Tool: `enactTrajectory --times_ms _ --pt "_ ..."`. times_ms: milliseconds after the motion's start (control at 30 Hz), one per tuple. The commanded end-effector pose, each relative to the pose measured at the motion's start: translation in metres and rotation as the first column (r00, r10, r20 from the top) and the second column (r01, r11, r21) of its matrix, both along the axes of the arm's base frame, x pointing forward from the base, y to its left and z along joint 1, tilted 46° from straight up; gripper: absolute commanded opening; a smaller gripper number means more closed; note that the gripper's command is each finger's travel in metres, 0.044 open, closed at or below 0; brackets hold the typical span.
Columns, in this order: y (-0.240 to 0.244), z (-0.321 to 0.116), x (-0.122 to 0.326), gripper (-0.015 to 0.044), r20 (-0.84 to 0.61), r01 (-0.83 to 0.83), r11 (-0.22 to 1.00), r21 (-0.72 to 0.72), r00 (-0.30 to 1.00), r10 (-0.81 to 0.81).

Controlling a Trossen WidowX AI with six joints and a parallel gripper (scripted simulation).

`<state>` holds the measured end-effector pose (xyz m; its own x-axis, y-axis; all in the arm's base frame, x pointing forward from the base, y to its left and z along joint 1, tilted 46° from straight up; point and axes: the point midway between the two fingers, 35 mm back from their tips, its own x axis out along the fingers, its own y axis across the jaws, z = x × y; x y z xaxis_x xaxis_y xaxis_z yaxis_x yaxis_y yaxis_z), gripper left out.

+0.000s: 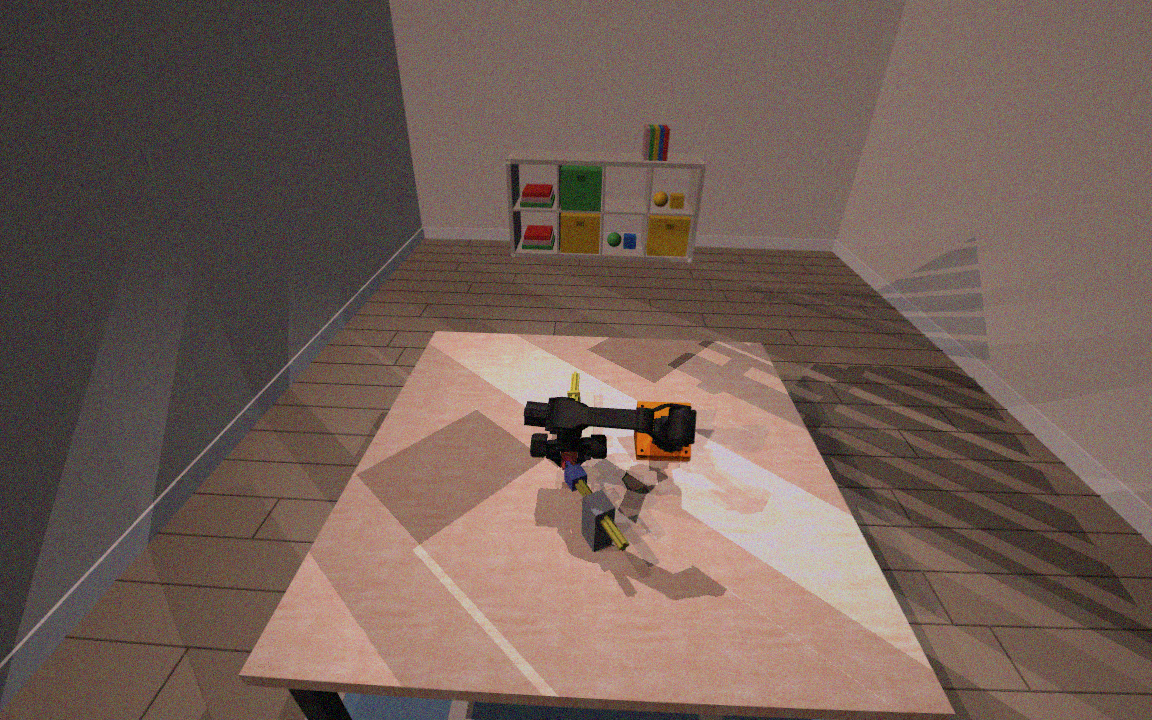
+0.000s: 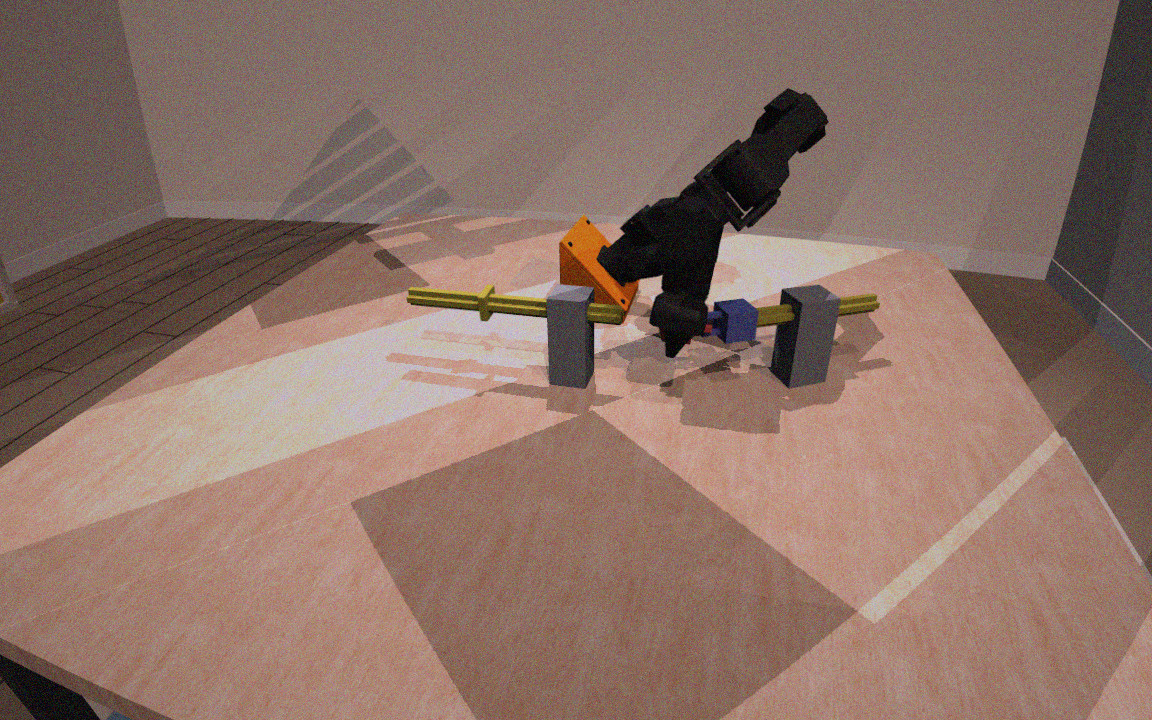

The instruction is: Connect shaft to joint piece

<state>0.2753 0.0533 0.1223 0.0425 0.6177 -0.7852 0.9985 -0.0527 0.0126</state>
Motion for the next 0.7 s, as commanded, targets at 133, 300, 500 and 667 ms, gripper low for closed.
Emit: enactTrajectory --times_ms 133,300,500,667 --pt "0.0000 0.0000 -0.0001 0.0000 -0.002 0.002 1.000 -0.001 1.000 -0.002" --pt "0.0000 0.0000 -0.0001 0.0000 -0.002 0.002 1.000 -0.001 1.000 -0.002" --pt "0.0000 0.0000 -0.0001 0.0105 -0.002 0.002 1.000 -0.001 1.000 -0.002" --pt "0.0000 0.0000 -0.0001 0.0173 -0.002 0.002 1.000 -0.001 1.000 -0.002"
